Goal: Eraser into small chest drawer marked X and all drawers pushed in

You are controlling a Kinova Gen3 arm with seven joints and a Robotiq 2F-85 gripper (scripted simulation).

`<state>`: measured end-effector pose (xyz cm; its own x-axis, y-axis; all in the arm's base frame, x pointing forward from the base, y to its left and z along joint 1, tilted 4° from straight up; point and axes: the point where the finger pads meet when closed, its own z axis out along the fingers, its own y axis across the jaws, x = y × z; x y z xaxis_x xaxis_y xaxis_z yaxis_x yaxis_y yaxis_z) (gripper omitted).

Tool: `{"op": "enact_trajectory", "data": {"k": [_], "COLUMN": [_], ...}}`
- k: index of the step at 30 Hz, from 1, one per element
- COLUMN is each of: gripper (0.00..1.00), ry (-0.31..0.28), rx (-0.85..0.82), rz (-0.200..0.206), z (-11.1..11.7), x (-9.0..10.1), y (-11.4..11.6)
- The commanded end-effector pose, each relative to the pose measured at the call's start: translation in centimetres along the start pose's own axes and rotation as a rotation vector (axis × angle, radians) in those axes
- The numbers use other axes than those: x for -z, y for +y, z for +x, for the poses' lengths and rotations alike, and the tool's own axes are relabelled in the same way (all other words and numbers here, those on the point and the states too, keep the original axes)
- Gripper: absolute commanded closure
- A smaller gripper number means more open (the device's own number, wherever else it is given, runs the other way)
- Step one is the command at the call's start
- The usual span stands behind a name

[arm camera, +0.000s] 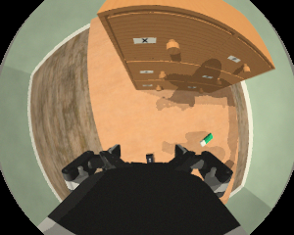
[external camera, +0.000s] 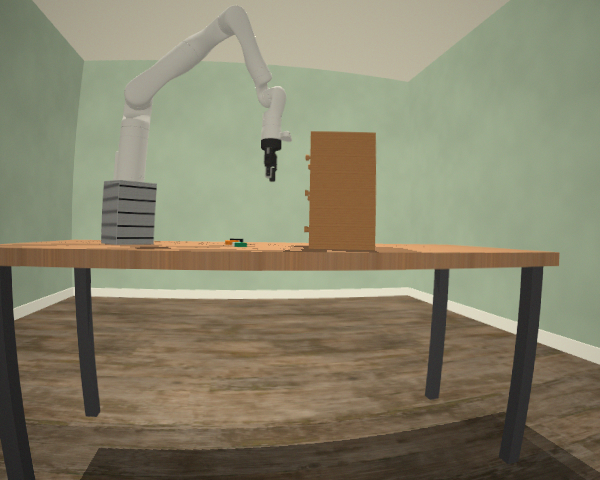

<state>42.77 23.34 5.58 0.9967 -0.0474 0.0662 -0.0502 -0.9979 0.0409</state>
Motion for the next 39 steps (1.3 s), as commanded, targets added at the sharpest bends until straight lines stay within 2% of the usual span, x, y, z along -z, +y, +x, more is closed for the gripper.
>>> {"op": "enact_trajectory", "data": {"k": [1, 24, 39], "gripper": [0.0, 0.0, 0.0], "ry": [0.005, 0.068, 0.165], "rx": [0.001, 0.001, 0.001], "rz": [0.001, 0.001, 0.001], "z": [0.0, 0.4, 1.1], "x": [0.1, -0.5, -1.3], "y": [-0.1, -0.1, -0.1]}}
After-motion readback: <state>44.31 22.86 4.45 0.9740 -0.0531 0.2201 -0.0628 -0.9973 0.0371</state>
